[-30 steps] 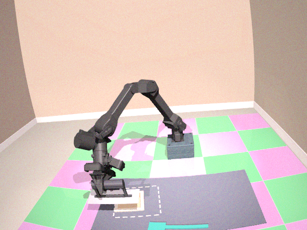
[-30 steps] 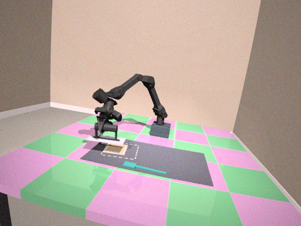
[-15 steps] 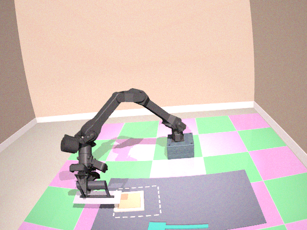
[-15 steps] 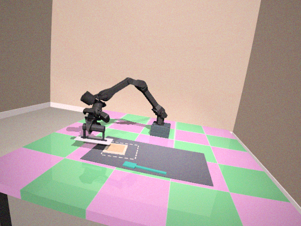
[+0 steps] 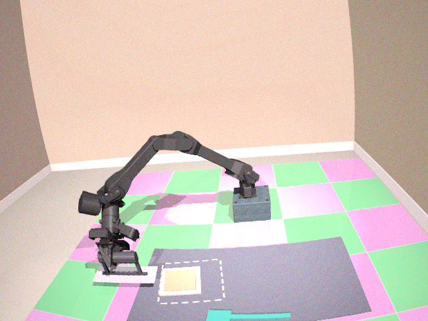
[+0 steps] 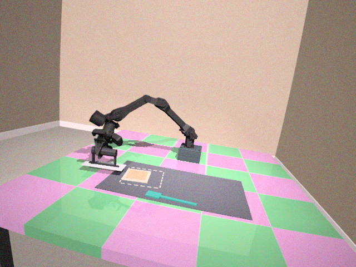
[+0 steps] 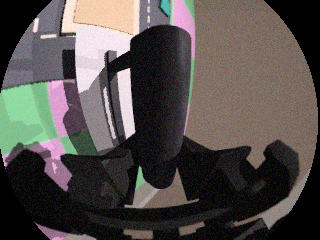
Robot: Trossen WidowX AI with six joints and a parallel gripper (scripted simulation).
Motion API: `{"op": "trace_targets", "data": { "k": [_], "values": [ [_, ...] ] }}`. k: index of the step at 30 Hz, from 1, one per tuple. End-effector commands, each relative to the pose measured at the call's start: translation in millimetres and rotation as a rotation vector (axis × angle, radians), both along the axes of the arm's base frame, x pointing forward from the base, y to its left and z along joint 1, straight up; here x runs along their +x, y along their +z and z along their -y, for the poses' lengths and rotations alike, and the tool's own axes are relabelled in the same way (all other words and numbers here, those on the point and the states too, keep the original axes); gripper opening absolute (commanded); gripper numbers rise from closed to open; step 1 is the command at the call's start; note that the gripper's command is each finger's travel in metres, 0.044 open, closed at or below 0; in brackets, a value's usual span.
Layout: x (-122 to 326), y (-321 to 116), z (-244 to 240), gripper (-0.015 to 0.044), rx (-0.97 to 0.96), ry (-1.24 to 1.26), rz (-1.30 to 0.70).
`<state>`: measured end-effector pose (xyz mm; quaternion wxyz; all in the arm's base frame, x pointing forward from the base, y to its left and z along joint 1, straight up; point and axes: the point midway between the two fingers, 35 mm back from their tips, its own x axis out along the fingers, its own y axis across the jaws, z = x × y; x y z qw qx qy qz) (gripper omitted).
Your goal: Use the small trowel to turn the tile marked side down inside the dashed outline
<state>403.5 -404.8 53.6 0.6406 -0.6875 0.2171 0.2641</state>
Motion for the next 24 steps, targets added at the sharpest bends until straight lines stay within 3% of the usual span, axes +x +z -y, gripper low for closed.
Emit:
{"op": "trace_targets", "data": {
  "k": [1,24],
  "values": [
    [4,9,0,0.0000,-0.011,0.015,0.022],
    [6,-24,2,0.0000,-0.011,0.015,0.022]
  ]
}}
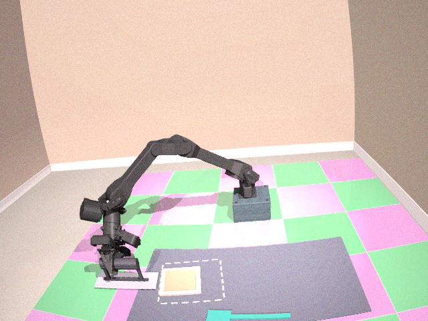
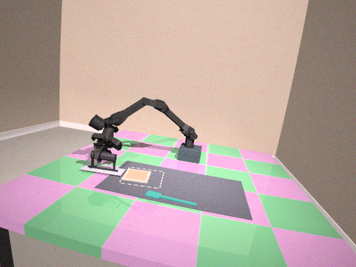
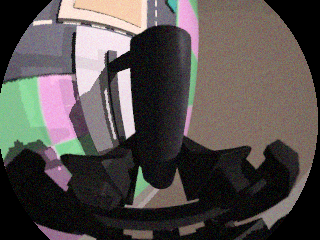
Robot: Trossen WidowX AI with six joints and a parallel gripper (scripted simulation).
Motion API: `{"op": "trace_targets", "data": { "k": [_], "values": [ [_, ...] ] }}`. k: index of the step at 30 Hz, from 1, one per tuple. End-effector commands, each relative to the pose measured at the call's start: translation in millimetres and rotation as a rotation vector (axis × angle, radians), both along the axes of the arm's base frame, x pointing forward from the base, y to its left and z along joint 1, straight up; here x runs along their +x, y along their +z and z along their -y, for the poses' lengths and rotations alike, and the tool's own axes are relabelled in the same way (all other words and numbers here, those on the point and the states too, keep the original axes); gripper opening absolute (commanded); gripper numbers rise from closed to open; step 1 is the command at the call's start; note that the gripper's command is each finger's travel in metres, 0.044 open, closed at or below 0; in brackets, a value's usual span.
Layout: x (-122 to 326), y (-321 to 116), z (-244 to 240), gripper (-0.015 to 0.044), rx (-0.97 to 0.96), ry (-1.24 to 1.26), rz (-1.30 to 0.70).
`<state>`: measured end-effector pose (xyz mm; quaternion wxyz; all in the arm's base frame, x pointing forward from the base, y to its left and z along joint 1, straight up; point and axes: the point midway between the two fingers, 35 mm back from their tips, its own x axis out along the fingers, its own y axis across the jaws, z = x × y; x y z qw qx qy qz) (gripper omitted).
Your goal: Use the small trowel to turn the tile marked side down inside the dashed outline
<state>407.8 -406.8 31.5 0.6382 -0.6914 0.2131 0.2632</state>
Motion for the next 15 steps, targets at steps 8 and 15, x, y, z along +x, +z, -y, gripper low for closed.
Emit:
{"op": "trace_targets", "data": {
  "k": [8,15],
  "values": [
    [2,-9,-1,0.0000,-0.004,0.008,0.014],
    [1,-10,-11,0.0000,-0.002,0.007,0.014]
  ]
}}
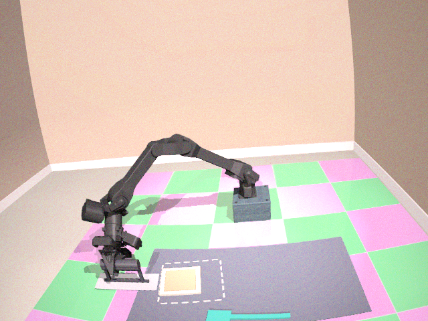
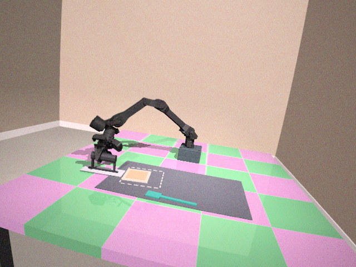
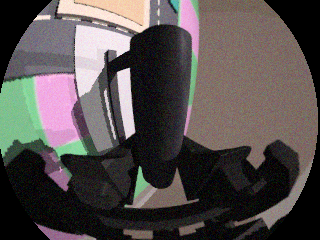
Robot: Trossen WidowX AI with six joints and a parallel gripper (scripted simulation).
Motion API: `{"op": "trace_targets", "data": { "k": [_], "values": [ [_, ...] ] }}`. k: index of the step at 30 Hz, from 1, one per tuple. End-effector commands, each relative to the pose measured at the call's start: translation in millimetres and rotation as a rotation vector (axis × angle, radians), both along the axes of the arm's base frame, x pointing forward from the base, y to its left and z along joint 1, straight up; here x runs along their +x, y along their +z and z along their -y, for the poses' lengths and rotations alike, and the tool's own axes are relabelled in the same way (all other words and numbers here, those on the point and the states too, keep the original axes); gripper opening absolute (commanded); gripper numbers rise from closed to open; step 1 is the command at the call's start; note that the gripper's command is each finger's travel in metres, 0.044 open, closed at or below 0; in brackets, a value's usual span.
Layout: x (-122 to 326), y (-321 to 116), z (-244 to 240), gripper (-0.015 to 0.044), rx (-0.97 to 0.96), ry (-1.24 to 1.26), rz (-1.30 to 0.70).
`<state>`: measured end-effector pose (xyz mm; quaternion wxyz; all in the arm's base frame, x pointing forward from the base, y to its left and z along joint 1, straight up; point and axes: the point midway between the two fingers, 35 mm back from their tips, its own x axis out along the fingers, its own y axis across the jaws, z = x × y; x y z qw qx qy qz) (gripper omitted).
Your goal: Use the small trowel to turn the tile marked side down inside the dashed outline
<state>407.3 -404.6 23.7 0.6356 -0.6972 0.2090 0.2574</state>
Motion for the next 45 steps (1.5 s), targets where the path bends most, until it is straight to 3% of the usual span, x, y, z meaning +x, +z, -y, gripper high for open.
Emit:
{"op": "trace_targets", "data": {
  "k": [1,18,38,45],
  "values": [
    [1,-2,-10,0.0000,0.009,0.005,-0.001],
    [0,-3,-25,0.0000,0.010,0.006,-0.001],
    [2,38,11,0.0000,0.006,0.006,-0.001],
    [10,40,0,0.0000,0.007,0.030,-0.001]
  ]
}}
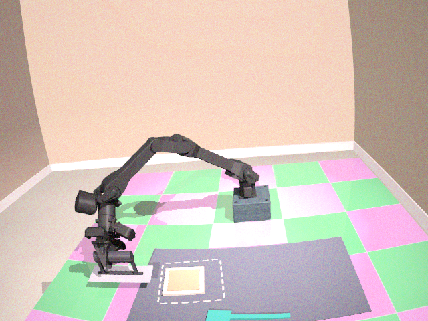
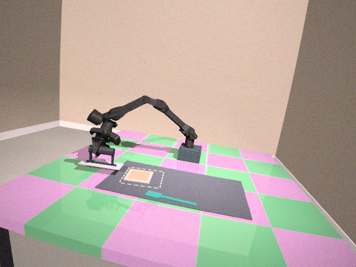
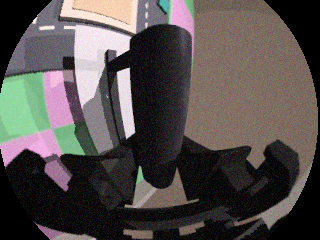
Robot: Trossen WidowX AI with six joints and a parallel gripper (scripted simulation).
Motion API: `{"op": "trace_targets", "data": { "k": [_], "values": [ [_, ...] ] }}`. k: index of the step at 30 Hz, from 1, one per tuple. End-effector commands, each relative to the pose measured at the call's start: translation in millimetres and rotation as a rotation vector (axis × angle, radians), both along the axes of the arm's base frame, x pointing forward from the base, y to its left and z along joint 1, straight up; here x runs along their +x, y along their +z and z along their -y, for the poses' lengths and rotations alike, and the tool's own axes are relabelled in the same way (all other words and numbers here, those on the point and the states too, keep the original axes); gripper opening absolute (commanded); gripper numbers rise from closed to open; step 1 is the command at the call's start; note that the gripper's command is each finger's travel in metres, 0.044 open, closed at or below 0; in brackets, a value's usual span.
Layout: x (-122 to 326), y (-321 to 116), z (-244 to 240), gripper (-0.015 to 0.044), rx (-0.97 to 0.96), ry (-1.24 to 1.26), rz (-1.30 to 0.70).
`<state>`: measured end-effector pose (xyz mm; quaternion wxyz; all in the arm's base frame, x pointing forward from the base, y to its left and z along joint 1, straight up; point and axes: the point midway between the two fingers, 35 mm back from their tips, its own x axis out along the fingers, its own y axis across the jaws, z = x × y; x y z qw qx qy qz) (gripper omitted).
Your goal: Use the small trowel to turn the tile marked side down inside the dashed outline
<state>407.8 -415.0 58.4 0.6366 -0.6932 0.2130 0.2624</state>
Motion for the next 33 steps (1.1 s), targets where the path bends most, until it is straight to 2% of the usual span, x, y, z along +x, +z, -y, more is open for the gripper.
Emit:
{"op": "trace_targets", "data": {
  "k": [1,14,33],
  "values": [
    [15,5,-18,0.0000,0.001,0.047,0.012],
    [68,0,-125,0.0000,0.010,0.247,-0.022],
    [102,-3,-297,0.0000,0.009,0.570,-0.028]
  ]
}}
